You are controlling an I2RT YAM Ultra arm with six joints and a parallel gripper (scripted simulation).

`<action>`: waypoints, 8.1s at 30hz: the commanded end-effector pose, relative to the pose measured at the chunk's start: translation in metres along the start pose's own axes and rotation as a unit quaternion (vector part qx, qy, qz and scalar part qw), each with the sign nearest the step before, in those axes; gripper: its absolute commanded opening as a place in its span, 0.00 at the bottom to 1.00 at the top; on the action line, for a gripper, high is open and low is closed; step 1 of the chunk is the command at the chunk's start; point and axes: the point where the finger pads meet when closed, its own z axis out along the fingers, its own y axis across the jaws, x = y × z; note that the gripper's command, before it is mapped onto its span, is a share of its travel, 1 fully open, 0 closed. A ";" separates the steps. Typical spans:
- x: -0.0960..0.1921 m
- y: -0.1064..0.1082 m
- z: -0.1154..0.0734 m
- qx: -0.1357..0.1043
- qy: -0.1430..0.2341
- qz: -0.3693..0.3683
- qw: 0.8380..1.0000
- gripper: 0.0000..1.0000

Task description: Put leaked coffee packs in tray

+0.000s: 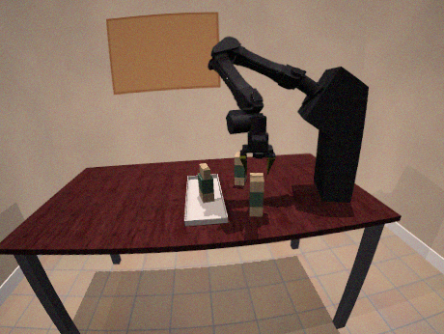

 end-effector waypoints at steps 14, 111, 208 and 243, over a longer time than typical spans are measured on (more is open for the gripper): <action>-0.013 -0.007 -0.008 0.007 -0.016 0.004 1.000 0.76; -0.015 -0.010 0.043 0.010 -0.016 0.002 1.000 0.76; -0.007 0.002 -0.017 -0.001 -0.012 -0.004 1.000 0.23; -0.007 0.002 -0.017 -0.001 -0.012 -0.003 1.000 0.23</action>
